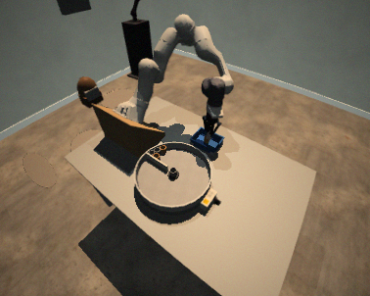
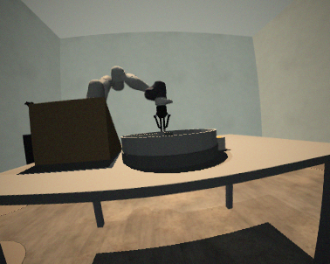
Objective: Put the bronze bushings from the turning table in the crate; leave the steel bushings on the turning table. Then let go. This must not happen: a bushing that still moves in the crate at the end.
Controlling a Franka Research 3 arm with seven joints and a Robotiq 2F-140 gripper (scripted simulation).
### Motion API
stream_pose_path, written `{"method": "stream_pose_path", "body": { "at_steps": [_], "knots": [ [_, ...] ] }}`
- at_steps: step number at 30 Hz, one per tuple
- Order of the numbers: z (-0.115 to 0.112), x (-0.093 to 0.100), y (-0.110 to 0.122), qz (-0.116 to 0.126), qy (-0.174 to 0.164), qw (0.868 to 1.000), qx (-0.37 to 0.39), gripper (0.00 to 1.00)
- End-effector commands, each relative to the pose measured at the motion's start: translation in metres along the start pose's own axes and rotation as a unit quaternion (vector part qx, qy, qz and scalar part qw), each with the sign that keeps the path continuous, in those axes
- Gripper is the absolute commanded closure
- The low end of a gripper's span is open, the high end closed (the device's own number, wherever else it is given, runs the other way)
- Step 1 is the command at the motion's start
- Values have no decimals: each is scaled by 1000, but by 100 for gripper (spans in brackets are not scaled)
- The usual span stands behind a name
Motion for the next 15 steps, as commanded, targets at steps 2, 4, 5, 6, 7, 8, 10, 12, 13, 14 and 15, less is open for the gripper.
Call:
{"method": "stream_pose_path", "body": {
  "at_steps": [2,4,5,6,7,8,10,12,13,14,15],
  "knots": [
    [-1,-3,-3,5,0,1000,7,100],
    [-1,-4,-3,5,0,1000,7,100],
    [-1,-4,-3,5,0,1000,7,100],
    [-1,-5,-3,5,0,1000,7,100],
    [-1,-5,-3,5,0,1000,7,100],
    [-1,-5,-3,5,0,1000,7,100],
    [-1,-5,-3,5,0,1000,7,100],
    [-1,-5,-3,5,0,1000,7,100],
    [-1,-5,-3,5,0,1000,7,100],
    [-1,-5,-3,5,0,1000,7,100],
    [-1,-5,-3,5,0,1000,7,100]
  ]
}}
Point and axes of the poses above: the point where the finger pads meet when closed, its own x axis back along the fingers, its own y axis across the jaws, z = x × y, the point moved 8 cm from there along x, back along the fingers, and after that the axes turned 2 degrees about -x, right-handed, at the moved point
